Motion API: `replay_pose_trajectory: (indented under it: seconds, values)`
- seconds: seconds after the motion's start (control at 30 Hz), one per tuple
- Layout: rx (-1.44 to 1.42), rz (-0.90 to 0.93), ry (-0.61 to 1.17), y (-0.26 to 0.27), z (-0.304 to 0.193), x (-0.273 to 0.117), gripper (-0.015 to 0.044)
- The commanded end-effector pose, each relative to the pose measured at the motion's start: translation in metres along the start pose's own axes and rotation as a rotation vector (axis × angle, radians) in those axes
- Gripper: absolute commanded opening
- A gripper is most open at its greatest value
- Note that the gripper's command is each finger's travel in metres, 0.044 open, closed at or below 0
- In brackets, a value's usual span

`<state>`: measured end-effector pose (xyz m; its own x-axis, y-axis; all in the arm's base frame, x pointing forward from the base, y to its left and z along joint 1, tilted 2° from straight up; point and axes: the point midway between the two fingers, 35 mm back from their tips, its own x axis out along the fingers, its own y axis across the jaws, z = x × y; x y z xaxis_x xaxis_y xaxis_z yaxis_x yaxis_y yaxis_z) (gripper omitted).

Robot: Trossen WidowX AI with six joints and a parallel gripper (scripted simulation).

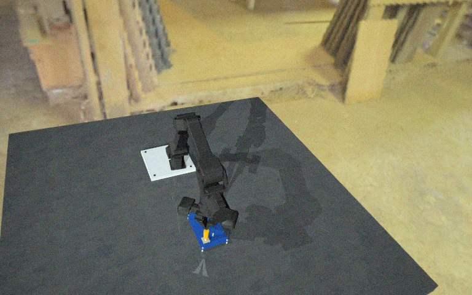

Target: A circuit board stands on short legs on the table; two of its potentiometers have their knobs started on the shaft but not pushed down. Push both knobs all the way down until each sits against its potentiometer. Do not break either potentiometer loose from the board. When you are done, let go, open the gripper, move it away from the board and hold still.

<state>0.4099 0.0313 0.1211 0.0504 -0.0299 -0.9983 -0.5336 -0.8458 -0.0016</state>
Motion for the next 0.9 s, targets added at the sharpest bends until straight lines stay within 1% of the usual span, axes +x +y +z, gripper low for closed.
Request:
replay_pose_trajectory:
  seconds: [0.0, 0.87]
  values:
    - [-0.004, -0.001, -0.001, -0.0001, 0.0002, 0.0066, 0.0000]
    - [-0.004, -0.001, -0.001, 0.0000, 0.0002, 0.0106, 0.0000]
